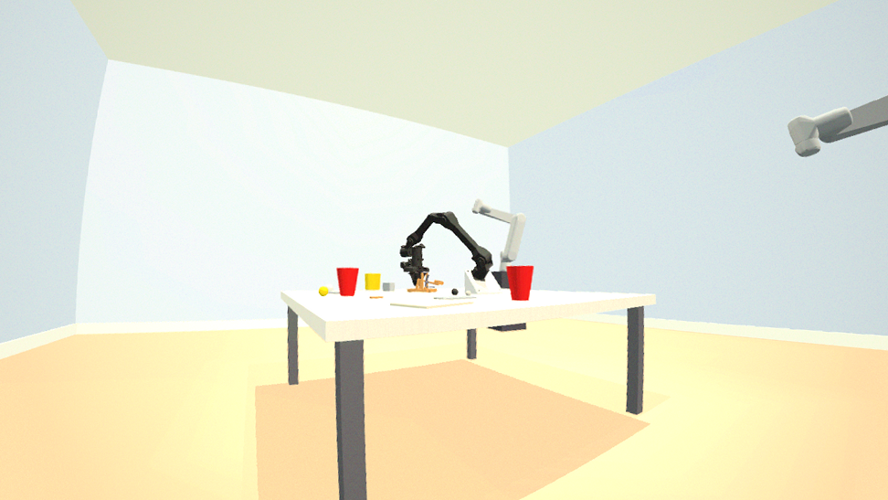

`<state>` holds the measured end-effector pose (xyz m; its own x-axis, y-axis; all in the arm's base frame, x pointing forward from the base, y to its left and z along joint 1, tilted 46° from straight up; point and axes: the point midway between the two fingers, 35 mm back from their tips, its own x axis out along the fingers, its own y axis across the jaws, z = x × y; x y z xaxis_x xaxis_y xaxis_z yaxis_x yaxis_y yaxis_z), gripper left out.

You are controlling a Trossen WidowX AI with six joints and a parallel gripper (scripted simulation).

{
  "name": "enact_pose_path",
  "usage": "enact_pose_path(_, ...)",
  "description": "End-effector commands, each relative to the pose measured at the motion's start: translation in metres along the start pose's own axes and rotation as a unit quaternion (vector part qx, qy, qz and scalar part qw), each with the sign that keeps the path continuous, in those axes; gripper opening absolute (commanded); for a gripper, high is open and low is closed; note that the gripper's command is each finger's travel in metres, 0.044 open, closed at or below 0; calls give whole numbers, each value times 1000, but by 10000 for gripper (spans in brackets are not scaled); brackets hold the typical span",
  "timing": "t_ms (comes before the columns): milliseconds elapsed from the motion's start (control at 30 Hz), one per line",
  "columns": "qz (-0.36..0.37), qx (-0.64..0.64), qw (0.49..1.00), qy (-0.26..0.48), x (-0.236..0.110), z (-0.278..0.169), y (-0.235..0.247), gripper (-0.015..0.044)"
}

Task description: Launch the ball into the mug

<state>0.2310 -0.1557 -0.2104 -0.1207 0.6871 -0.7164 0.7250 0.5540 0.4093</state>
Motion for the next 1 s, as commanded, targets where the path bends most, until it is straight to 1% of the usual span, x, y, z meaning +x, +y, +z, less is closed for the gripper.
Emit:
enact_pose_path(0, 0, 0, 1000, -1, -1, 0, 0, 0)
enact_pose_path(67, 0, 0, 1000, -1, -1, 0, 0, 0)
enact_pose_path(533, 0, 0, 1000, -1, -1, 0, 0, 367)
enact_pose_path(600, 0, 0, 1000, -1, -11, 2, 0, 420)
enact_pose_path(633, 0, 0, 1000, -1, -25, 3, 0, 440)
enact_pose_path(733, -1, 1, 1000, -1, -76, 3, -1, 440)
enact_pose_path(800, -1, 1, 1000, -1, -98, 1, -1, 440)
enact_pose_path(900, -1, 1, 1000, -1, -101, 0, -1, 440)
enact_pose_path(933, 2, 5, 1000, -3, -84, 3, -3, 440)
enact_pose_path(967, 2, 5, 1000, -3, -84, 3, -3, 440)
